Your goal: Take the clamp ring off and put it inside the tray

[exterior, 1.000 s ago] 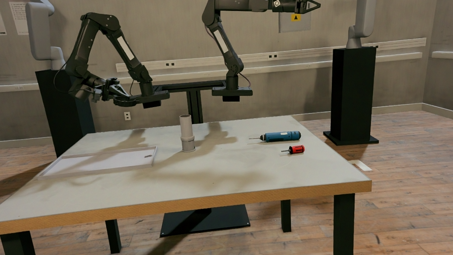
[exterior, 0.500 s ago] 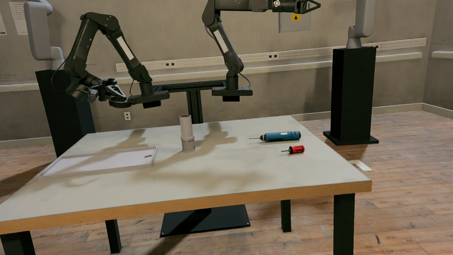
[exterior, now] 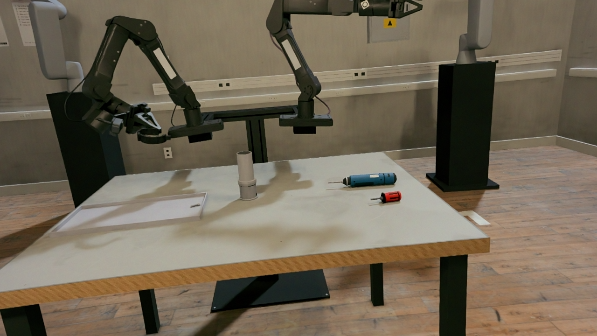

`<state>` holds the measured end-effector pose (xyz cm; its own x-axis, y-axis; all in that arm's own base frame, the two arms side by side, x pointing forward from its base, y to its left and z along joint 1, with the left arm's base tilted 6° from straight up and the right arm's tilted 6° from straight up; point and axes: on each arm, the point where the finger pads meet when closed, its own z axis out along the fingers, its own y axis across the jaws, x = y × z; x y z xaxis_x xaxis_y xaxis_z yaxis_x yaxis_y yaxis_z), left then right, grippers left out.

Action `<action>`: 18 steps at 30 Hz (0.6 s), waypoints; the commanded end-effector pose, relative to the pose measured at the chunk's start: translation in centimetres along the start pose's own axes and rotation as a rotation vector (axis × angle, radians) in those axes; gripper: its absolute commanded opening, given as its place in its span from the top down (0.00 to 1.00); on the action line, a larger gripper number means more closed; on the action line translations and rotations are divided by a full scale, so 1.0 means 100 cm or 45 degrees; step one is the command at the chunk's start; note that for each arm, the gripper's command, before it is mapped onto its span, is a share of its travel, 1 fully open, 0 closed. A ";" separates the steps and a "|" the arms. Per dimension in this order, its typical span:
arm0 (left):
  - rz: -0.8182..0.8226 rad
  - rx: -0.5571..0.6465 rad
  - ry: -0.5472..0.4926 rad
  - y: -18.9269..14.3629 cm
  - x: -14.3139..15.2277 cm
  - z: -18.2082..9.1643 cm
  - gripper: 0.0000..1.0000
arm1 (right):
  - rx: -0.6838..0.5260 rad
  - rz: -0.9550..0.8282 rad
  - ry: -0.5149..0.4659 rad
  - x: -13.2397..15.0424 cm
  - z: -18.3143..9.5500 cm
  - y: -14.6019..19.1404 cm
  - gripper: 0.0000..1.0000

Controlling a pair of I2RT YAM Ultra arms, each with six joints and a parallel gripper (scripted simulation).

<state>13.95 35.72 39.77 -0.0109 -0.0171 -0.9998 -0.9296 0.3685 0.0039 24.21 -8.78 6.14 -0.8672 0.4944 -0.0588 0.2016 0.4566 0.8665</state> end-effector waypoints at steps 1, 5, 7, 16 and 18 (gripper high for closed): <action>-0.014 -0.018 -0.078 0.003 -0.028 -0.008 0.80 | 0.014 -0.057 -0.119 -0.024 -0.015 0.006 0.94; -0.014 -0.018 -0.078 0.003 -0.028 -0.008 0.80 | 0.018 -0.044 -0.152 -0.030 -0.018 0.004 0.94; -0.014 -0.018 -0.078 0.003 -0.028 -0.008 0.80 | 0.018 -0.046 -0.152 -0.031 -0.017 0.005 0.94; -0.014 -0.018 -0.078 0.003 -0.028 -0.008 0.80 | -0.022 0.033 -0.117 -0.018 -0.004 -0.008 0.94; -0.014 -0.018 -0.078 0.003 -0.028 -0.008 0.80 | -0.018 0.022 -0.122 -0.018 -0.004 -0.010 0.94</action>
<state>13.95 35.72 39.77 -0.0109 -0.0171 -0.9998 -0.9296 0.3685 0.0039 25.19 -10.36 5.73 -0.8332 0.5483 -0.0721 0.2241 0.4540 0.8624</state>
